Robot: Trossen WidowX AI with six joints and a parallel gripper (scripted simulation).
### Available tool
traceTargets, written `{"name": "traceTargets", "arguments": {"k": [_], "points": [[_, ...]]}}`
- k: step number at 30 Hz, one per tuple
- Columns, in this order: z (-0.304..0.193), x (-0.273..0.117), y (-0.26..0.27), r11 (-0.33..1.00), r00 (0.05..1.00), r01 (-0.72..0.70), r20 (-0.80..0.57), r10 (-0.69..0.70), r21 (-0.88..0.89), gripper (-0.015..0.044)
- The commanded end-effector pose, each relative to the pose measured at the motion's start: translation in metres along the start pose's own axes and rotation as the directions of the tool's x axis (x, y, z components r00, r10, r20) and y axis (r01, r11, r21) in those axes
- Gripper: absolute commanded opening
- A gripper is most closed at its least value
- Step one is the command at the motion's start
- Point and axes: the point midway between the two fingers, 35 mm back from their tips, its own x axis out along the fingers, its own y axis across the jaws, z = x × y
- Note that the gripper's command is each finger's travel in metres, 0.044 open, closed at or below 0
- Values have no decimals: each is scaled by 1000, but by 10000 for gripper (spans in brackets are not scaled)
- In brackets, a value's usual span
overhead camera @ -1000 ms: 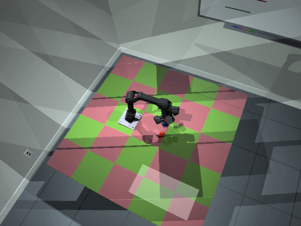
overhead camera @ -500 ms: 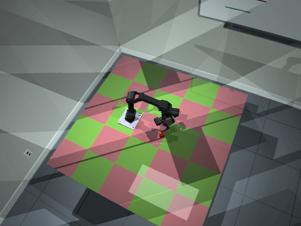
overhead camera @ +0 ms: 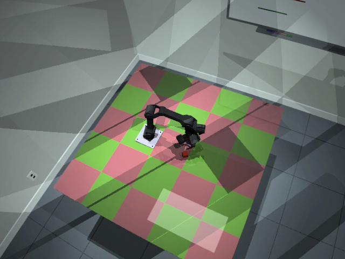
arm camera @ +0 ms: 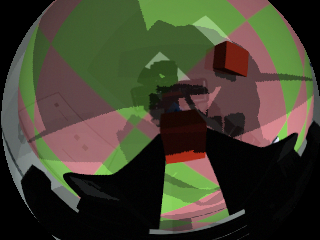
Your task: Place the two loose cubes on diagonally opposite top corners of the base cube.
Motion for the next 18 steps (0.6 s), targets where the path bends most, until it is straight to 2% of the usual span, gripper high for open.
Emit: {"name": "traceTargets", "arguments": {"k": [1, 8, 12, 18], "points": [[0, 1, -1, 1000, 1000, 4, 3, -4, -2, 105], [0, 1, -1, 1000, 1000, 4, 3, -4, -2, 105], [0, 1, -1, 1000, 1000, 4, 3, -4, -2, 205], [0, -1, -1, 1000, 1000, 3, 2, -3, -1, 205]]}}
